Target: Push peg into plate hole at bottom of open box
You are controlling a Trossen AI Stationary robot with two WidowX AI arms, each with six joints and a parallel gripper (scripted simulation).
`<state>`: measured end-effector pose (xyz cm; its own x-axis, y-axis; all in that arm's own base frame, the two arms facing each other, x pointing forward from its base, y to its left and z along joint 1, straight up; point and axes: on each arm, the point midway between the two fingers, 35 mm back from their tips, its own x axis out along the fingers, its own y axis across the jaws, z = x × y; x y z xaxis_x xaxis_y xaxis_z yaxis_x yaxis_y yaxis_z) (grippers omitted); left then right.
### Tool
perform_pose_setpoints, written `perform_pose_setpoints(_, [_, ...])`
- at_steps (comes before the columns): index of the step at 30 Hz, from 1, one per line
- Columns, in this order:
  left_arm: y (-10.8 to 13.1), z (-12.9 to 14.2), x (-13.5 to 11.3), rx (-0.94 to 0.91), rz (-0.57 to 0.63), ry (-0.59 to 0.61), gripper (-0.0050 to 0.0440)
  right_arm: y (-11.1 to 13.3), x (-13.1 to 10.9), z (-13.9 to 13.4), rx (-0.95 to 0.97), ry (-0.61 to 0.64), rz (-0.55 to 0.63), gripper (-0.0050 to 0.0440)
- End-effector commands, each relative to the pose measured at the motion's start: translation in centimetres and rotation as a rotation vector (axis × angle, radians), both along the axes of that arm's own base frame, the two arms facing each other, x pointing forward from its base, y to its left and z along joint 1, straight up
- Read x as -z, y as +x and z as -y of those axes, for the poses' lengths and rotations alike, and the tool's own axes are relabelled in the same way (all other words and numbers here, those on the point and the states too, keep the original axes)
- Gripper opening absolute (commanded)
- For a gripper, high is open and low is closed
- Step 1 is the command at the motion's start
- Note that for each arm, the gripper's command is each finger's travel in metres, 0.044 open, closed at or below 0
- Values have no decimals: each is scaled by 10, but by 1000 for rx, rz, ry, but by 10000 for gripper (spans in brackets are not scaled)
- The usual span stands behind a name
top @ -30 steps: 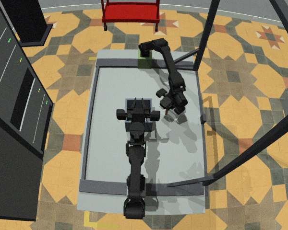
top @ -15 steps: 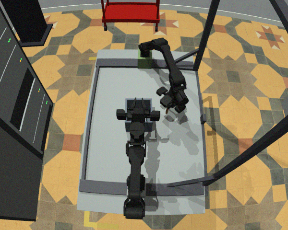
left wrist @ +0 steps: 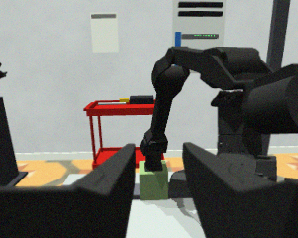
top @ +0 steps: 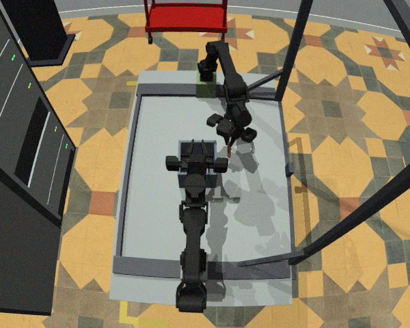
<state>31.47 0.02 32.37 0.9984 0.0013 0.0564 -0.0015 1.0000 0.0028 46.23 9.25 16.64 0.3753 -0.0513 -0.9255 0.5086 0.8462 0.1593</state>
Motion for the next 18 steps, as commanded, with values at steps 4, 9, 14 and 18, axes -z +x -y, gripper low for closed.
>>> perform_pose_setpoints(4, [-2,0,-9,1,23,-3,126,3,-51,20,-116,9,102,-50])
perform_pose_setpoints(9, [-2,0,-10,2,24,-5,126,8,13,50,-226,-56,-50,-50])
perform_pose_setpoints(14, [-2,0,-10,2,24,-5,126,15,23,73,-319,-94,-65,-50])
perform_pose_setpoints(18, [-2,0,-10,2,24,-5,126,12,35,79,-353,-100,-98,-50])
